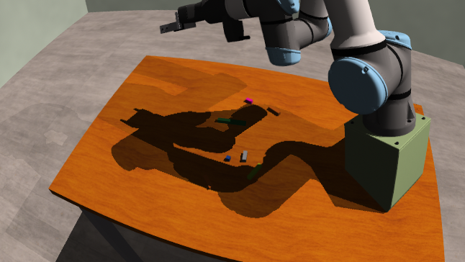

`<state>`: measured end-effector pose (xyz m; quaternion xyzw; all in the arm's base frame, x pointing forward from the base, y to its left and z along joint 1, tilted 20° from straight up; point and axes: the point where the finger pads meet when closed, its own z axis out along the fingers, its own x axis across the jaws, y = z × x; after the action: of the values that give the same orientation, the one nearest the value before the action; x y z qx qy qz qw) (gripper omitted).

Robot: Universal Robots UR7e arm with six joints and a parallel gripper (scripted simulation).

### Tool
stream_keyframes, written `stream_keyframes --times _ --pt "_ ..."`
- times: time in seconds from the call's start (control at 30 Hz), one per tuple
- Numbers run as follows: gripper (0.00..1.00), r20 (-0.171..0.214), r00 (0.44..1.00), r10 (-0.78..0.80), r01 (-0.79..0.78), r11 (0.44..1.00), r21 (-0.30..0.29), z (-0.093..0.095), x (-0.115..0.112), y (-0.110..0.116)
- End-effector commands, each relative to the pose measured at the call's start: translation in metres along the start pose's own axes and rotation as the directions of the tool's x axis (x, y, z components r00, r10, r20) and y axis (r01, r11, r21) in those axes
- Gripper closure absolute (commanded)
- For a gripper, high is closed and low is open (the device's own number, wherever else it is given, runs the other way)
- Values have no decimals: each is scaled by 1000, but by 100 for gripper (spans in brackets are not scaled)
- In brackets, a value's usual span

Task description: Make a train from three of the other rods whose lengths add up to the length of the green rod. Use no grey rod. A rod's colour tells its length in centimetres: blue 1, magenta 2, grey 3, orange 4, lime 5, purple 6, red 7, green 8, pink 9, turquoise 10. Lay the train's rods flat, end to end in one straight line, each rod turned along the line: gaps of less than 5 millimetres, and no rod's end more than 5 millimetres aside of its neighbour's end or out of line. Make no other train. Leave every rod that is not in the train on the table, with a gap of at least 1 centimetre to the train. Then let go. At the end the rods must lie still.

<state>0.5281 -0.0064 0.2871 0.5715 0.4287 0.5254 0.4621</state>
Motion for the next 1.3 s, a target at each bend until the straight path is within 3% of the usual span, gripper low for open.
stream_keyframes --times 0.0,0.8,1.27 --pt "0 0 1000 0 0 1000 -1 0 0 0" --pt "0 1 1000 -9 9 1000 4 0 0 -1" --pt "0 6 994 -107 107 992 65 3 0 -19"
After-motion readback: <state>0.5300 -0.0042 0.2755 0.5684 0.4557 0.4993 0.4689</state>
